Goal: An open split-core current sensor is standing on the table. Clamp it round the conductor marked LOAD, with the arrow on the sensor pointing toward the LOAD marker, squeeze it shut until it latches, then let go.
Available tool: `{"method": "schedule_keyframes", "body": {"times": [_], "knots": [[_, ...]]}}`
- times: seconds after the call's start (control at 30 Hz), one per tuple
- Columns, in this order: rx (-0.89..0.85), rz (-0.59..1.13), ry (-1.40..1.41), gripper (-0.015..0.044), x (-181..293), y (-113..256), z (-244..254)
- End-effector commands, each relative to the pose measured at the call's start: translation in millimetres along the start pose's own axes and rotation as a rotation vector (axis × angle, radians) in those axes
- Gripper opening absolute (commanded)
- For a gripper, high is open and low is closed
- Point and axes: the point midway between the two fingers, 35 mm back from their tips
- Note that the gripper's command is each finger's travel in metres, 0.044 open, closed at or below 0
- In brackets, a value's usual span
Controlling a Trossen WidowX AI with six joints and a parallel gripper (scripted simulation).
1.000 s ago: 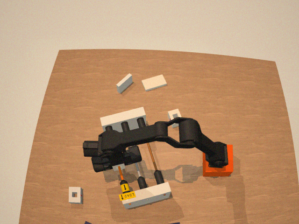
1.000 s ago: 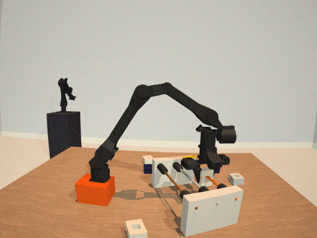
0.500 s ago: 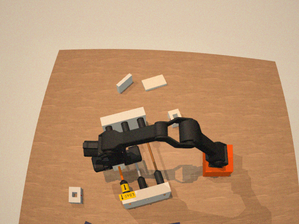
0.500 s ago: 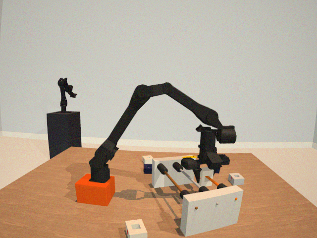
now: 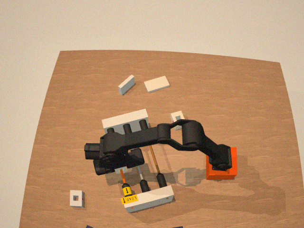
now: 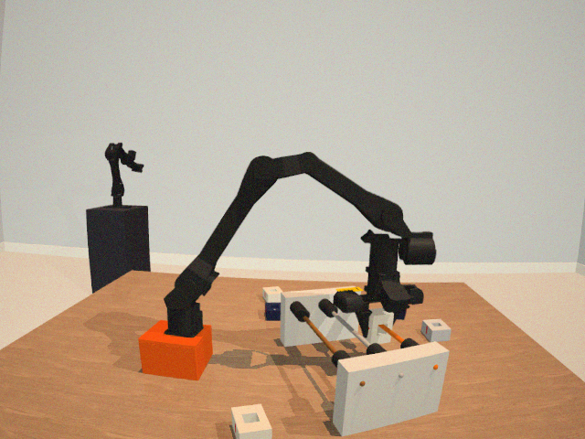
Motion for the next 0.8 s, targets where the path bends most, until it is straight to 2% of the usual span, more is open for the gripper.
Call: {"method": "schedule_keyframes", "body": {"times": [0.0, 0.4, 0.7, 0.77], "knots": [[0.000, 0.000, 0.000, 0.0000, 0.0, 0.0, 0.4], [0.000, 0.000, 0.000, 0.0000, 0.0, -5.0, 0.3], [-0.003, 0.000, 0.001, 0.0236, 0.0, -0.9, 0.9], [-0.003, 0.000, 0.001, 0.0256, 0.0, -0.9, 0.9]]}}
Point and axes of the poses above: the point midway between the two fingers, 35 mm back from their tips, its own y axis back along the fingers, its own z axis across the jaws, x = y × z, and after that the axes turned 13 degrees about -y, right-handed
